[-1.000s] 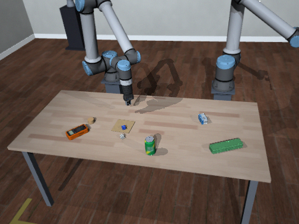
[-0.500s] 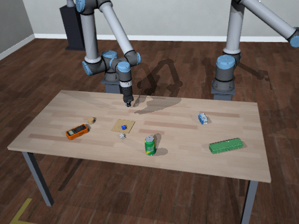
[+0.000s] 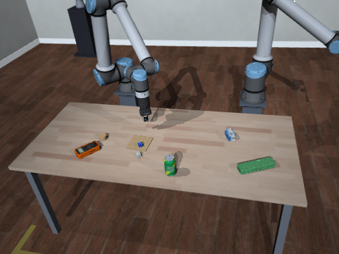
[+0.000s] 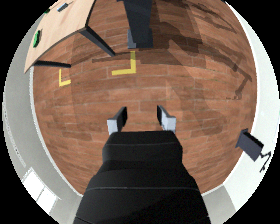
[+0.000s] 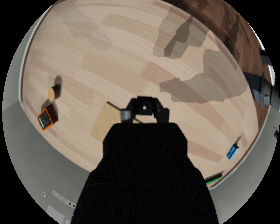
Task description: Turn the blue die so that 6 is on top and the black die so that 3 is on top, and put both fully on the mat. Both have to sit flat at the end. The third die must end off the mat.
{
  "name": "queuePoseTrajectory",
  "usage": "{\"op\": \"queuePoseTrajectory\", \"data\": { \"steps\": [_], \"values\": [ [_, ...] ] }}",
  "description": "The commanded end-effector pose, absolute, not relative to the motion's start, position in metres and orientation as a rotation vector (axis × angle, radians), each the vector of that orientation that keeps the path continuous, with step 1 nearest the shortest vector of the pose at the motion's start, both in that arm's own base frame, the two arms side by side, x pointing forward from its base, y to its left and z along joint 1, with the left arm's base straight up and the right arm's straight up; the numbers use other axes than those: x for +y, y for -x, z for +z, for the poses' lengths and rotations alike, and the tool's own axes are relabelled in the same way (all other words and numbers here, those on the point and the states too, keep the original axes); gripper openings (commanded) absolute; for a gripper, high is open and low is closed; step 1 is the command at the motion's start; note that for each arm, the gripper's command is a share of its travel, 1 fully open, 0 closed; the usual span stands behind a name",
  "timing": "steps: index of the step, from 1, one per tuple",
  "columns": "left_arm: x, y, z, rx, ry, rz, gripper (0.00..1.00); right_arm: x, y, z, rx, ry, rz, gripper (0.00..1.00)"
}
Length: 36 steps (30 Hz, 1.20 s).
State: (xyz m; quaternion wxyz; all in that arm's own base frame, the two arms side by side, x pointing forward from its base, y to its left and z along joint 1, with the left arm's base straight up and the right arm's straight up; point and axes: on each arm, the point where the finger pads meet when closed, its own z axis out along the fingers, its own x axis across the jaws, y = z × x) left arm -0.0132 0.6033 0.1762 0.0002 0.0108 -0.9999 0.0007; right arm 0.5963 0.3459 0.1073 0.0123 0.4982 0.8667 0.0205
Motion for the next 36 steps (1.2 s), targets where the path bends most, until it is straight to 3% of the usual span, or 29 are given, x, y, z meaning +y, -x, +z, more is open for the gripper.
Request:
{"op": "queuePoseTrajectory", "data": {
  "steps": [1,36],
  "values": [
    [0.6039,0.0131,0.1770,-3.141,-0.034,0.000,1.00,0.3463,-0.5965,0.1083,2.673,-1.537,0.146,0.49],
    [0.6039,0.0131,0.1770,-3.141,-0.034,0.000,1.00,0.3441,-0.5916,0.1060,2.210,-1.271,0.984,0.49]
  ]
}}
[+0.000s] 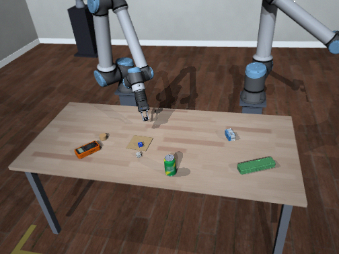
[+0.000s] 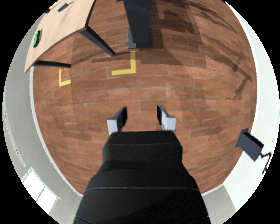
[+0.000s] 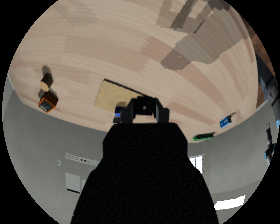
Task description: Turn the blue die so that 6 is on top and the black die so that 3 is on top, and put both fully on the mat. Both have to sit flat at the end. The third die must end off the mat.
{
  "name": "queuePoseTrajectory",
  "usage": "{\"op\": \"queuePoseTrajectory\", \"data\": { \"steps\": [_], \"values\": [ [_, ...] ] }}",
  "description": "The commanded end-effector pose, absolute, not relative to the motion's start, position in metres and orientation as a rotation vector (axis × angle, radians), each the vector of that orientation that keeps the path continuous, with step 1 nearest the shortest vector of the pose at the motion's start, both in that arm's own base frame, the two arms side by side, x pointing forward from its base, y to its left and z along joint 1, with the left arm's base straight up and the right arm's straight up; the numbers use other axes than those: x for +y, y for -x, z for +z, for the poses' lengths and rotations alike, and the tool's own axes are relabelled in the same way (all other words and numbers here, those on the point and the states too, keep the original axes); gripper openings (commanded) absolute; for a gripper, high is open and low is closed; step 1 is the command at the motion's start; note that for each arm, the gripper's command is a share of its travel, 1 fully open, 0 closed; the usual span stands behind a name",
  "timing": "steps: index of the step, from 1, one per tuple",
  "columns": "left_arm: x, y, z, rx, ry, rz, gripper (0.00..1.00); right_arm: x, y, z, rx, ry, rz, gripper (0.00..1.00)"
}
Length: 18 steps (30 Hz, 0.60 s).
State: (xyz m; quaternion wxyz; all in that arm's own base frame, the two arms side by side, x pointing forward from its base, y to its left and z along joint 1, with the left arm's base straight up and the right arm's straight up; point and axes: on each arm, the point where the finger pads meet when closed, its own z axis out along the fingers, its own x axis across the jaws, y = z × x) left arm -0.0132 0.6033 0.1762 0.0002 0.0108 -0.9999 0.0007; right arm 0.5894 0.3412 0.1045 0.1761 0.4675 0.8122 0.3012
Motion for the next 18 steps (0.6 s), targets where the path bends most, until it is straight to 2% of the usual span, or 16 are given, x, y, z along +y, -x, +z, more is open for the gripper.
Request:
{"op": "queuePoseTrajectory", "data": {
  "steps": [1,18],
  "values": [
    [0.6039,0.0131,0.1770,-3.141,-0.034,0.000,1.00,0.3443,-0.5917,0.1057,2.195,-1.262,1.004,0.49],
    [0.6039,0.0131,0.1770,-3.141,-0.034,0.000,1.00,0.3433,-0.5901,0.1057,2.039,-1.173,1.186,0.49]
  ]
}}
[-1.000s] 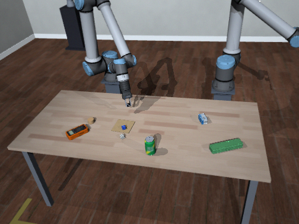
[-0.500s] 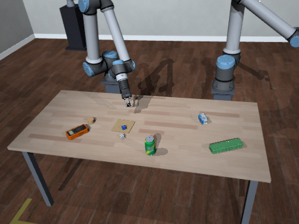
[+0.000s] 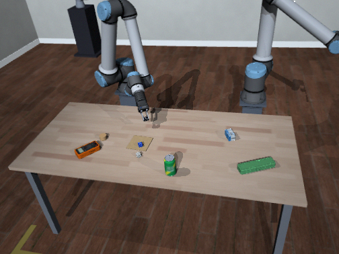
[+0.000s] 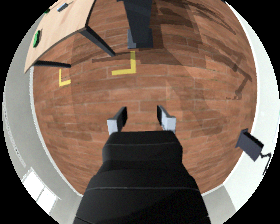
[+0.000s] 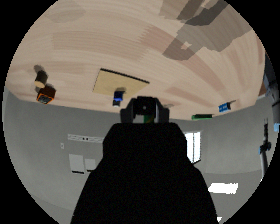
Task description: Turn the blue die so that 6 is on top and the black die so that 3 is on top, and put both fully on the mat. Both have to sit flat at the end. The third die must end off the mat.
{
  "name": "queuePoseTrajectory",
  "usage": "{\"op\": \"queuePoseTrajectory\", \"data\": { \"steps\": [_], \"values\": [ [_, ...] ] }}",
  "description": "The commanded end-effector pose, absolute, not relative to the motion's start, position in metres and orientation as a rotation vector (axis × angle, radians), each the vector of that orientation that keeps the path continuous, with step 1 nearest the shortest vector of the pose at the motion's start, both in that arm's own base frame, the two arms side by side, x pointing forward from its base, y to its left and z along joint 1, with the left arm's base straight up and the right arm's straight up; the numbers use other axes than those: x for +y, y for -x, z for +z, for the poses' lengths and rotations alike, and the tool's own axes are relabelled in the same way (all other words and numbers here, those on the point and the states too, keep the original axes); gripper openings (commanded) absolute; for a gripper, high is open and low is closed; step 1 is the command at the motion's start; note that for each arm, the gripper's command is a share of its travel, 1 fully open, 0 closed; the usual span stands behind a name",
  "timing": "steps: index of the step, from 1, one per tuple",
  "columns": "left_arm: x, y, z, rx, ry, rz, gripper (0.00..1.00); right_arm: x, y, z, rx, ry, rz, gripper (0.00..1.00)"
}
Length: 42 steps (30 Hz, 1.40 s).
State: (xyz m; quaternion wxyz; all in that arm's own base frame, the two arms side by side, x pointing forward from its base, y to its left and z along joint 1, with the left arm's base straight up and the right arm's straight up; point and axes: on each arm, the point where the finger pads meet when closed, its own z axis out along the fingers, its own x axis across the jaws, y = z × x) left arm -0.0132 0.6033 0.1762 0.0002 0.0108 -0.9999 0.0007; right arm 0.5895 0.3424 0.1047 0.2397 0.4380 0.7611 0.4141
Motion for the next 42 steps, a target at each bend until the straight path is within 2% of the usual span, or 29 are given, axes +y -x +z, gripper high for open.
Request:
{"op": "queuePoseTrajectory", "data": {
  "steps": [1,21,28,42],
  "values": [
    [0.604,0.013,0.177,-3.141,-0.034,0.000,1.00,0.343,-0.590,0.106,2.034,-1.170,1.191,0.49],
    [0.604,0.013,0.177,-3.141,-0.034,0.000,1.00,0.342,-0.589,0.102,2.016,-1.160,1.211,0.49],
    [0.604,0.013,0.177,-3.141,-0.034,0.000,1.00,0.343,-0.589,0.091,2.016,-1.160,1.211,0.49],
    [0.604,0.013,0.177,-3.141,-0.034,0.000,1.00,0.343,-0.590,0.043,2.016,-1.160,1.211,0.49]
  ]
}}
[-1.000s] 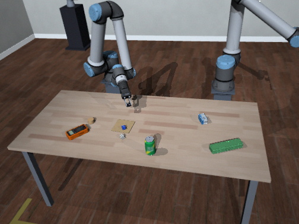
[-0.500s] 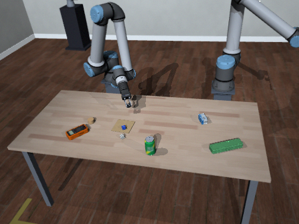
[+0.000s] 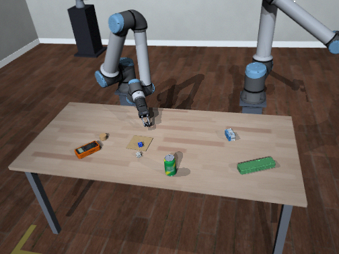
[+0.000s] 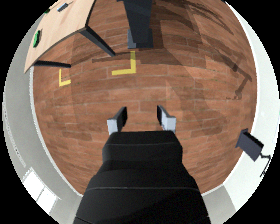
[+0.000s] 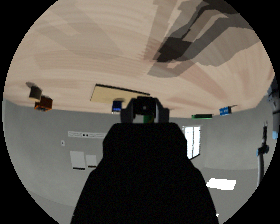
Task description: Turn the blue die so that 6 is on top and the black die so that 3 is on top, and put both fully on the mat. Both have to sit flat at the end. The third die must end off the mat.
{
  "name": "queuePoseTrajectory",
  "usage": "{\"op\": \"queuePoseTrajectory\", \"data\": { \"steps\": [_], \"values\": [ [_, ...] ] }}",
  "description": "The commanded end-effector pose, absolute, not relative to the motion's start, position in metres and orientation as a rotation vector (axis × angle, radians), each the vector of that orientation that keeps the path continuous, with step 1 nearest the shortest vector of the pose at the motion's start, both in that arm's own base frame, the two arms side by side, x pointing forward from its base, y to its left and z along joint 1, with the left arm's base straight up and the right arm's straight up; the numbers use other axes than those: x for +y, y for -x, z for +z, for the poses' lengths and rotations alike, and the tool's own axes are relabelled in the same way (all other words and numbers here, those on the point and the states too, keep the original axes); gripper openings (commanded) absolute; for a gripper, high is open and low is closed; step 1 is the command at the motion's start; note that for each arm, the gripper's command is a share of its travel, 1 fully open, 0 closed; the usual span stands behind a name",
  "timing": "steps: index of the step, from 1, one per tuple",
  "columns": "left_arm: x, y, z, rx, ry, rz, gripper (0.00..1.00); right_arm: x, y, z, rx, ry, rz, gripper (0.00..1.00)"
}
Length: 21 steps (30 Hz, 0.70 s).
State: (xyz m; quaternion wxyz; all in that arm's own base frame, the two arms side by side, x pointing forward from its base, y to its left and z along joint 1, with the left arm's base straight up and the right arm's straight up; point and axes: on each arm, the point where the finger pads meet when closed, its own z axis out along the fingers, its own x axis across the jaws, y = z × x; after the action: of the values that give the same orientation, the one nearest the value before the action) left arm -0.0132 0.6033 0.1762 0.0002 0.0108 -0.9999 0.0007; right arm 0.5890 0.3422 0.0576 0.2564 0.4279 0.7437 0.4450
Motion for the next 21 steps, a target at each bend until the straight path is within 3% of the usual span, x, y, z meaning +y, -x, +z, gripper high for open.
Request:
{"op": "queuePoseTrajectory", "data": {
  "steps": [1,21],
  "values": [
    [0.6039,0.0131,0.1770,-3.141,-0.034,0.000,1.00,0.3427,-0.5895,0.0410,2.016,-1.160,1.211,0.49],
    [0.6039,0.0131,0.1770,-3.141,-0.034,0.000,1.00,0.3427,-0.5895,0.0333,2.016,-1.160,1.211,0.49]
  ]
}}
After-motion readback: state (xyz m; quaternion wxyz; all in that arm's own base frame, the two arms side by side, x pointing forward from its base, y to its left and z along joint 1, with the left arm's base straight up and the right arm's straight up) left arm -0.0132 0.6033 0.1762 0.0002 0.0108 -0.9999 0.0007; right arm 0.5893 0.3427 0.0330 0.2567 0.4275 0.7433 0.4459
